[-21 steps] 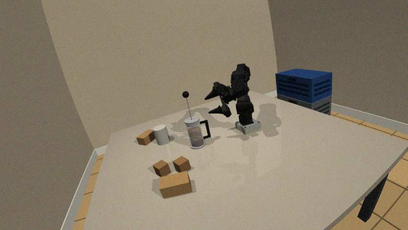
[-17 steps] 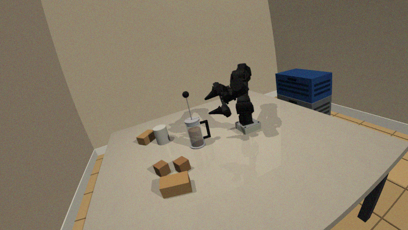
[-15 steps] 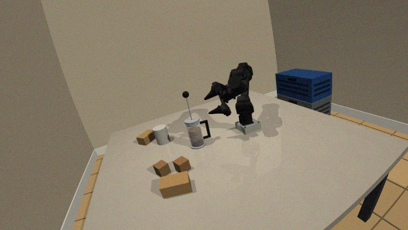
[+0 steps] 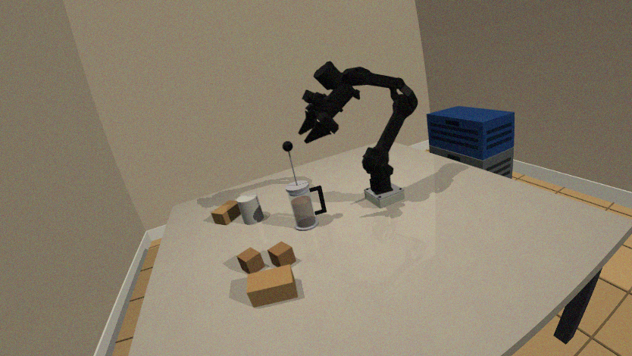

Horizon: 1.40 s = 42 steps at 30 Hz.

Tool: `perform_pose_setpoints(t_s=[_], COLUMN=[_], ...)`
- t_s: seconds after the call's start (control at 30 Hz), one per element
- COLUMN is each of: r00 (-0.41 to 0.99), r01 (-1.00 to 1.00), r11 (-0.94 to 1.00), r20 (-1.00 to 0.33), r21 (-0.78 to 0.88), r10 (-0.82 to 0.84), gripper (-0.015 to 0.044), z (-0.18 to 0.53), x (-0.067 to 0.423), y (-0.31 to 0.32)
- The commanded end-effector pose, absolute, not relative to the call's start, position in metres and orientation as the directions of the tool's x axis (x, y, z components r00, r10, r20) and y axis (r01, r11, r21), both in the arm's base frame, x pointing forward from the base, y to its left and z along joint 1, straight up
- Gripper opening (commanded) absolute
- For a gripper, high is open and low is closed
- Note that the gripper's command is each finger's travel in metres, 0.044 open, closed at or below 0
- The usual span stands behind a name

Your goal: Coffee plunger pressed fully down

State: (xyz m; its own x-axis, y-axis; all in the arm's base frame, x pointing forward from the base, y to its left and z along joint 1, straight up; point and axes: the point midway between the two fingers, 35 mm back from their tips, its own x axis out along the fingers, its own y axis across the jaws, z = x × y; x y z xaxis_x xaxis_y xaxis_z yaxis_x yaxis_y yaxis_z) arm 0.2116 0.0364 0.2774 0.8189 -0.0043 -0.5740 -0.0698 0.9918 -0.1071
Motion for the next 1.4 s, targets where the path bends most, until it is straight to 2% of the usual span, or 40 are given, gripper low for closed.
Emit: perform_pose_setpoints(t_s=[0.0, 0.17, 0.43, 1.37], r00=[0.852, 0.865, 0.865, 0.867], r01=[-0.116, -0.139, -0.139, -0.138], r11=[0.993, 0.990, 0.990, 0.990], r20=[-0.517, -0.487, -0.487, -0.484], r21=[-0.021, -0.001, -0.001, -0.001], r10=[0.089, 0.120, 0.120, 0.120], gripper=[0.0440, 0.0440, 0.0440, 0.0440], z=[0.326, 0.338, 0.283, 0.267], x=[0.226, 0.230, 0.231, 0.260], y=[0.034, 0.033, 0.033, 0.037])
